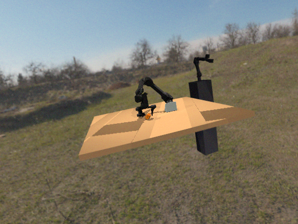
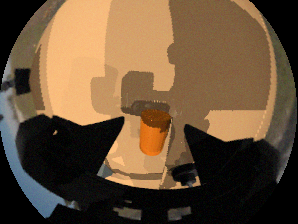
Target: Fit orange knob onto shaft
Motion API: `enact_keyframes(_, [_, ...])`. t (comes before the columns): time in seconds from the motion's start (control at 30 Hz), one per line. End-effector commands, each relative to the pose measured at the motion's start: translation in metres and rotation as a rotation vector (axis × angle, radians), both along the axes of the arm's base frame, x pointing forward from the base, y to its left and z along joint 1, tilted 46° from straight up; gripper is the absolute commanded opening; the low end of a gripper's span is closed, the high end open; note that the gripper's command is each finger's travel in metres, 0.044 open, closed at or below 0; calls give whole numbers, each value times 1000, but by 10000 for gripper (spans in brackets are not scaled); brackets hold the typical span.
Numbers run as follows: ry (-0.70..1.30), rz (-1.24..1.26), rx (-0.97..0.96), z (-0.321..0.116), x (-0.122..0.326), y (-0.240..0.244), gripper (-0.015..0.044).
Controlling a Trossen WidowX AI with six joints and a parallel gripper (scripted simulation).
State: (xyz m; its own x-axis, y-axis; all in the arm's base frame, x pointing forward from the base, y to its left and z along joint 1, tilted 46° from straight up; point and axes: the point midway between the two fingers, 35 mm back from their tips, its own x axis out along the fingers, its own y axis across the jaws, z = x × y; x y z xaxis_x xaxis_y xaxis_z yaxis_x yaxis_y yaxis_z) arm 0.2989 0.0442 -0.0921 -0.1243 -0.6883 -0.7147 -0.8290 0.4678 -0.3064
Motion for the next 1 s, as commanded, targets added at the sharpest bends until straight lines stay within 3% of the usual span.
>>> enact_keyframes(0.0, [4, 6, -5, -4, -1, -5, 440])
enact_keyframes(0.17, [4, 6, -6, -8, -3, -9, 440])
enact_keyframes(0.43, [4, 6, -6, -8, -3, -9, 240])
enact_keyframes(0.63, [4, 6, -6, -8, -3, -9, 240])
enact_keyframes(0.97, [4, 6, -6, -8, -3, -9, 179])
